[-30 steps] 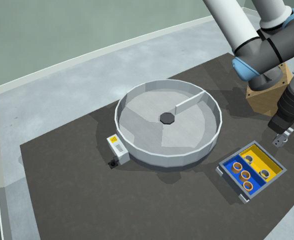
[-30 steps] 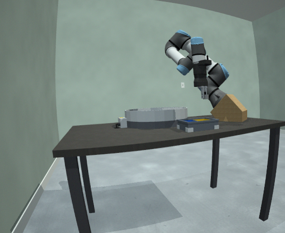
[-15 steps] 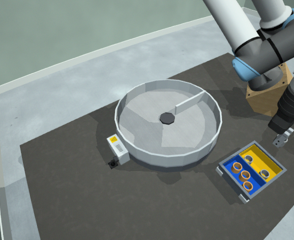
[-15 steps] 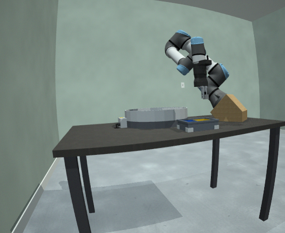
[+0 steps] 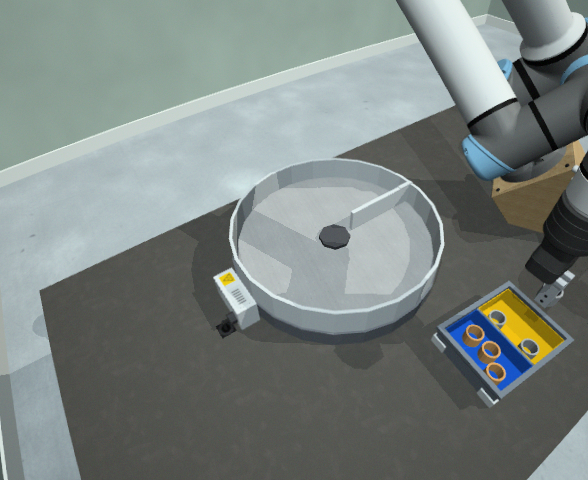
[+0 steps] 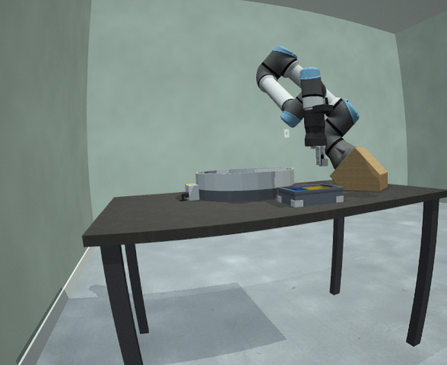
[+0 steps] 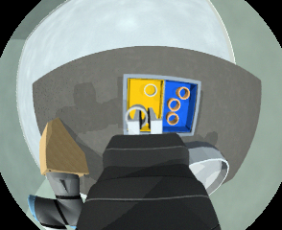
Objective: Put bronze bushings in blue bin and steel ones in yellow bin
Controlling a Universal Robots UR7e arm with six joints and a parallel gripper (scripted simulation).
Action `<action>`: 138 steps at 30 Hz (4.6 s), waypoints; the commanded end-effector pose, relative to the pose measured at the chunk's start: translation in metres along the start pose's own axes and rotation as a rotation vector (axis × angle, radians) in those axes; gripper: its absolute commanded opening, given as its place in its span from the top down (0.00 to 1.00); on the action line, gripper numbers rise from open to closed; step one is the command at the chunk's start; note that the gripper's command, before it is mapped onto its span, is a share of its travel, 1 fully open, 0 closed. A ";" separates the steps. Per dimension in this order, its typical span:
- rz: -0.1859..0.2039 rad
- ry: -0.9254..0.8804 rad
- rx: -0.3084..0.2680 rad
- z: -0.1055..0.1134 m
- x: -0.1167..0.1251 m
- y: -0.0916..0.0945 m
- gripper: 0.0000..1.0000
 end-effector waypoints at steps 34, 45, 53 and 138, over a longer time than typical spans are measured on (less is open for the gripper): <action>0.003 0.000 0.003 -0.001 0.001 -0.069 1.00; 0.003 0.000 0.003 -0.001 0.001 -0.075 1.00; 0.003 0.000 0.003 -0.001 0.001 -0.075 1.00; 0.003 0.000 0.003 -0.001 0.001 -0.111 0.58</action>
Point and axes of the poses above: the point where the finger pads meet when closed, its own y axis back along the fingers, its own x axis across the jaws, z = x × y, the point moved 1 cm from there along y, back along the fingers, and after that the axes turned 7 degrees about y, right-handed, at the moved point
